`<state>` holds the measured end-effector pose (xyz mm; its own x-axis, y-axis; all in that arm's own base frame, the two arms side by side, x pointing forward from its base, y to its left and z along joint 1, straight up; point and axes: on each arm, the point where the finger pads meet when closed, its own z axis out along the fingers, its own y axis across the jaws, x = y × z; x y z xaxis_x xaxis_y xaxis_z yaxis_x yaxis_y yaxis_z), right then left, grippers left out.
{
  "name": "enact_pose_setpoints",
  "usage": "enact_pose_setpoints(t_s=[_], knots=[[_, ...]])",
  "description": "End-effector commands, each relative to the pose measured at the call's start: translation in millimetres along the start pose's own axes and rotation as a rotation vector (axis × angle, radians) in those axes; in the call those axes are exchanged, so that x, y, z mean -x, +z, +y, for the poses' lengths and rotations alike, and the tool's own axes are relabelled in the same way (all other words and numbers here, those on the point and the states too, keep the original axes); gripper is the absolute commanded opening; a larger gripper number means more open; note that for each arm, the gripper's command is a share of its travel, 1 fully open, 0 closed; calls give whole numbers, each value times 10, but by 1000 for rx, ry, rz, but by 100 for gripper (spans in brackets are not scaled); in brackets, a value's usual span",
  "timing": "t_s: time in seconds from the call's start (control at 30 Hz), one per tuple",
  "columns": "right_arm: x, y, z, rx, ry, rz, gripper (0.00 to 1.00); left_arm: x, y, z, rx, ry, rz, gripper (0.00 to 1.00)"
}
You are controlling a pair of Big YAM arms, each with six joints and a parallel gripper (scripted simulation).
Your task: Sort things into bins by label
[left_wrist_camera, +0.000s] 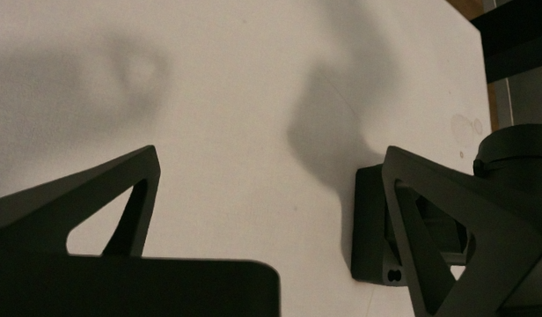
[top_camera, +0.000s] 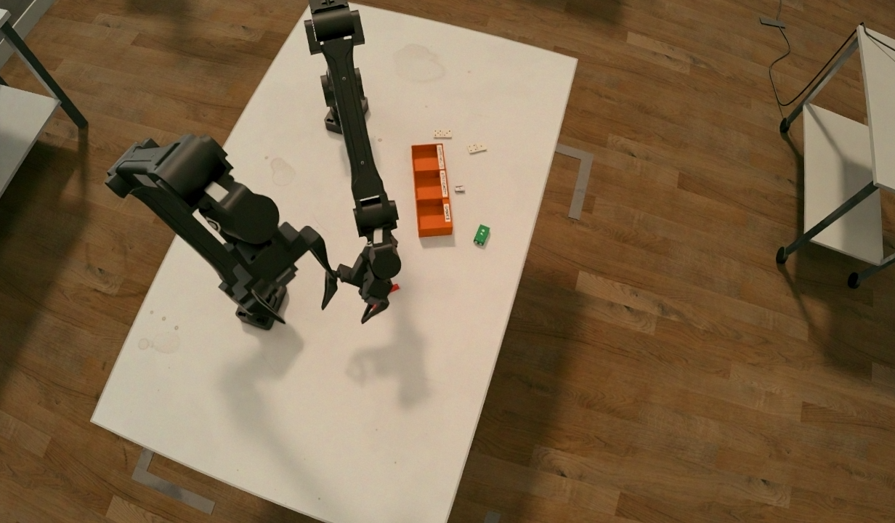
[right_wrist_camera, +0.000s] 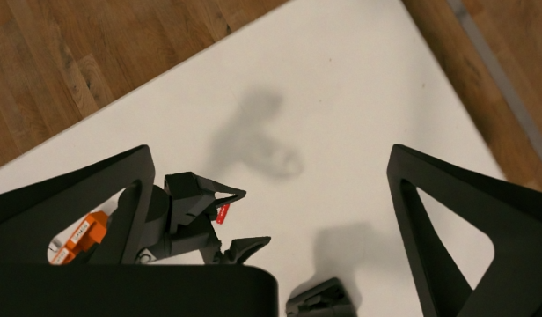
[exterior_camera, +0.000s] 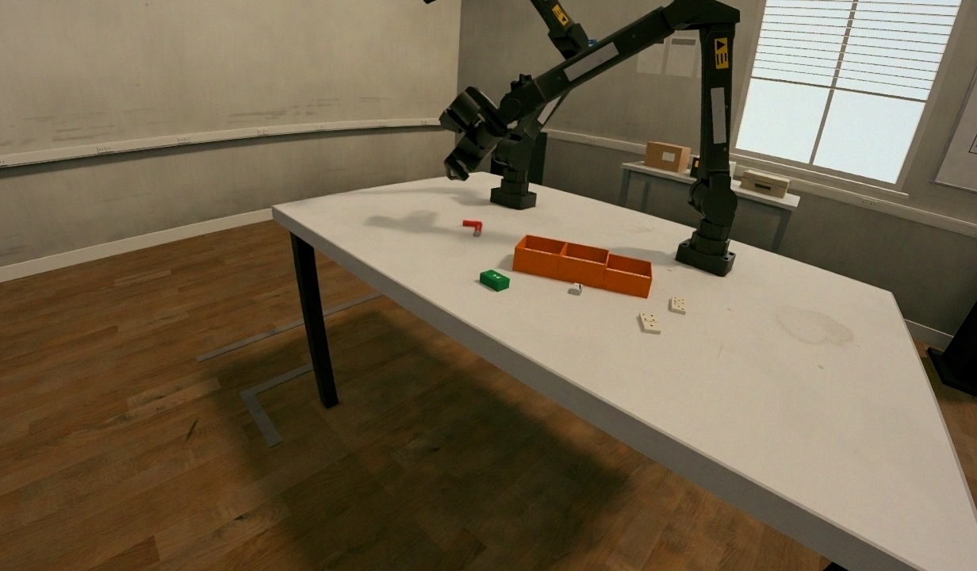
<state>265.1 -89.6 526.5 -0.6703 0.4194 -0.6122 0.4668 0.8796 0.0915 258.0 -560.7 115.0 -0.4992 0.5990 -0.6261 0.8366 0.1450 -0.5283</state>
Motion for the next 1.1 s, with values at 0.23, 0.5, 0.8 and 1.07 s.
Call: enact_pose_setpoints(t_s=[0.23, 0.5, 0.8, 1.07], knots=[[186, -582, 61, 52, -122, -157, 100, 58, -25, -26, -1, 8, -10, 100], [180, -741, 73, 63, -173, -195, 100, 58, -25, -26, -1, 8, -10, 100], [176, -808, 77, 68, -195, -211, 100, 58, -25, -26, -1, 8, -10, 100], [175, -828, 78, 69, -201, -215, 100, 58, -25, -26, -1, 8, -10, 100]])
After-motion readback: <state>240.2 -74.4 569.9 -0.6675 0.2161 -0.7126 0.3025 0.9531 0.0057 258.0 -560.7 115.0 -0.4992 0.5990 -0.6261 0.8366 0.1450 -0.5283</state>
